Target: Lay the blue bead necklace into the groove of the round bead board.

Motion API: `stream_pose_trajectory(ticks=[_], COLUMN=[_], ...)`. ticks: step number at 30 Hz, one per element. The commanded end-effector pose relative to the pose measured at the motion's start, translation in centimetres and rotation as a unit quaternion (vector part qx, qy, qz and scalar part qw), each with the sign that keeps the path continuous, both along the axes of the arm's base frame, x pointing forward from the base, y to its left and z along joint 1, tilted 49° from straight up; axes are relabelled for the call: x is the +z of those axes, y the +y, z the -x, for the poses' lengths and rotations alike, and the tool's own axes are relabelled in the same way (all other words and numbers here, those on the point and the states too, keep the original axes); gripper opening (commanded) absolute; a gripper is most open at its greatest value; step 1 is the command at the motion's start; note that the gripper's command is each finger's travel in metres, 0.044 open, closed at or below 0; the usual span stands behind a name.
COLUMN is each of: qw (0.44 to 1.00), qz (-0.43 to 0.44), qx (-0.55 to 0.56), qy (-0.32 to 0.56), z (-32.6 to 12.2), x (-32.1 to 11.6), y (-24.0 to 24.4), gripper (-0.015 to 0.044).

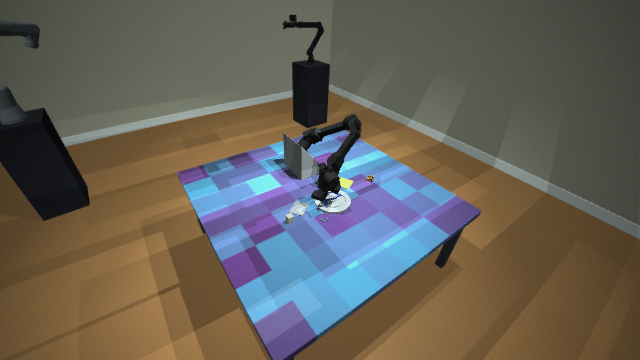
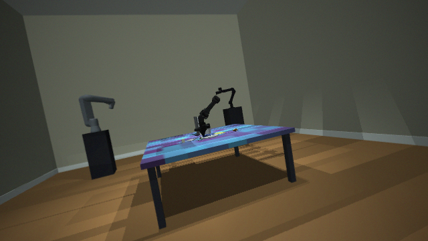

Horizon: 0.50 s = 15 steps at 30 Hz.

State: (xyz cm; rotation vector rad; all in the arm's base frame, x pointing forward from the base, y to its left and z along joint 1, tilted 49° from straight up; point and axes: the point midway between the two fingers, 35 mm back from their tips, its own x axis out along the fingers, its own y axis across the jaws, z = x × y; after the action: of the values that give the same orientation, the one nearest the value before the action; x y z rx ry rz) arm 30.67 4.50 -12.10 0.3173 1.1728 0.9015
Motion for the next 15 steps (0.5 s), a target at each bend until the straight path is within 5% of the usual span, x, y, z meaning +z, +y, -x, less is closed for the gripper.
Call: stream_pose_trajectory(ticks=[1,15], qw=[1.0,1.0], qz=[0.0,-0.003], qx=[0.0,-0.001], qy=[0.0,0.003], z=[0.0,0.2], x=[0.02,0.86], y=[0.0,-0.91], gripper=[0.0,0.0])
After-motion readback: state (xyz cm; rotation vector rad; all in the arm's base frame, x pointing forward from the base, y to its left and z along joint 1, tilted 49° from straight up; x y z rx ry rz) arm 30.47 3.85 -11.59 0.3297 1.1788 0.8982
